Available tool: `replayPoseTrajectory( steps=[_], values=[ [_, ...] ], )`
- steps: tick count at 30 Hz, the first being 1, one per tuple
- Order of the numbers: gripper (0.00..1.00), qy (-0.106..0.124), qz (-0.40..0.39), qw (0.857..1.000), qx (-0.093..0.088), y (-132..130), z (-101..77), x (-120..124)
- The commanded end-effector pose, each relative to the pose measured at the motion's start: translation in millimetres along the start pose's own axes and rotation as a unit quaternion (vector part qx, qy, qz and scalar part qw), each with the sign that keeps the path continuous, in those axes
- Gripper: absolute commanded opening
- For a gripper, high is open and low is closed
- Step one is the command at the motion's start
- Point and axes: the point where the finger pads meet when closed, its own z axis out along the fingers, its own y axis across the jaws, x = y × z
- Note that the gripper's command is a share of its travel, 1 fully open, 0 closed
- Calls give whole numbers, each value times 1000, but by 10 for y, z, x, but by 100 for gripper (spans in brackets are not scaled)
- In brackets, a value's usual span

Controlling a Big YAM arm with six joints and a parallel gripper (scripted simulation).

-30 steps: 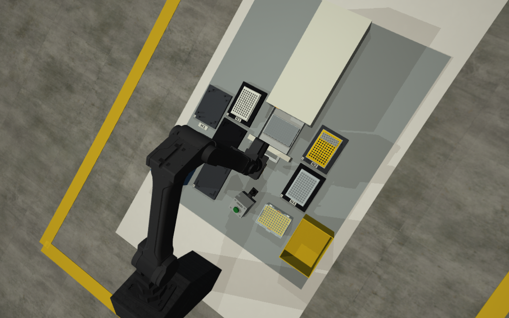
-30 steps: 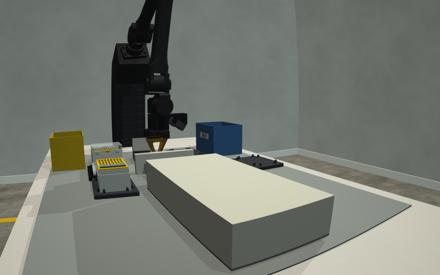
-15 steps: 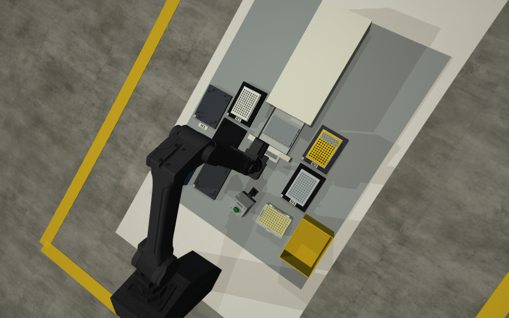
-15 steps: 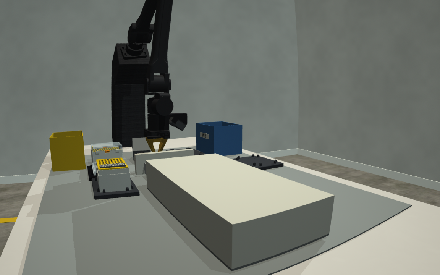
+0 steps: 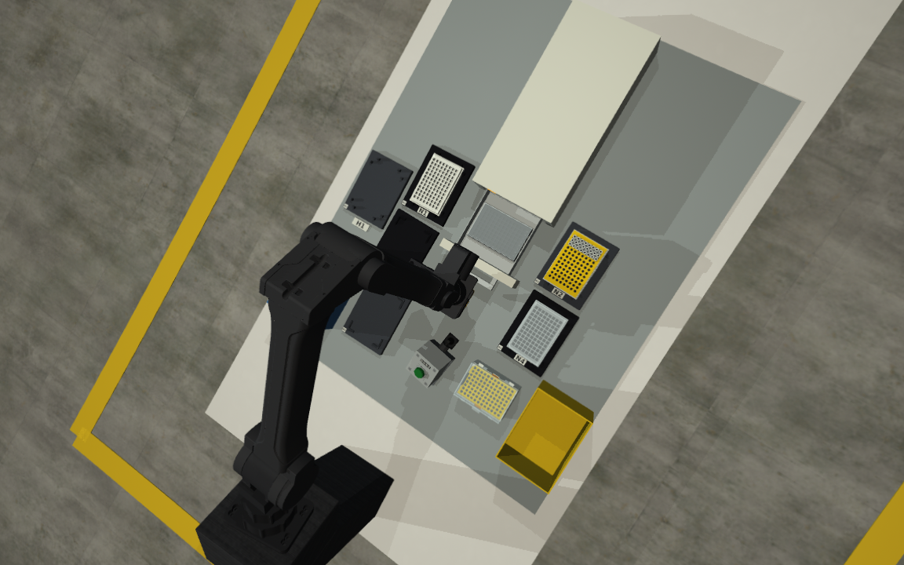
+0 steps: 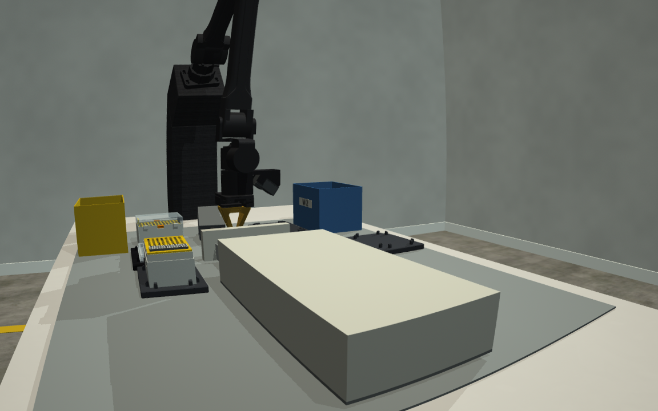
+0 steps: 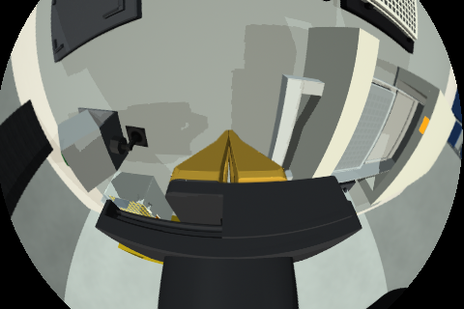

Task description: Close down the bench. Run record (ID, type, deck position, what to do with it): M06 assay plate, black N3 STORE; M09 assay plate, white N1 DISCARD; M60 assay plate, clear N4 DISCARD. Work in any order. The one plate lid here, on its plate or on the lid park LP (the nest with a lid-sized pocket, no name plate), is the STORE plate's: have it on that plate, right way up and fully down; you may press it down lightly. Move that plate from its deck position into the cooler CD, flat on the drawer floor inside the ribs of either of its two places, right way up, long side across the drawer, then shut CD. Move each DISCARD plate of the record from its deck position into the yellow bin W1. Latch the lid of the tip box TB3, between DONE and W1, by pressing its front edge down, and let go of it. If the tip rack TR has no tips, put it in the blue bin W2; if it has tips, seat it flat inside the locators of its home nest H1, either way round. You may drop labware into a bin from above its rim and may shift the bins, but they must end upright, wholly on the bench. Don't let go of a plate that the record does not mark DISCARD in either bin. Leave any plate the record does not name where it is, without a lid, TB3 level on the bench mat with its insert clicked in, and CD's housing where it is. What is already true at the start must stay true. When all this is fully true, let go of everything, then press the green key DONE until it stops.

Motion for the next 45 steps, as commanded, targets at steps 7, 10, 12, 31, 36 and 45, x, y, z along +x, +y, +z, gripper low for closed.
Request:
replayPoseTrajectory(
  steps=[7, 10, 12, 31, 36, 45],
  values=[
    [0, -3, 3, 1000, 3, -167, -24, -58],
    [0, -3, 3, 1000, 4, -208, -34, -58],
    [0, -3, 3, 1000, 5, -245, -42, -58],
    [0, -2, 3, 1000, 8, -504, -58, -52],
    [0, -2, 3, 1000, 7, -558, -48, -50],
    [0, -2, 2, 1000, 16, -602, -49, -51]
  ],
)
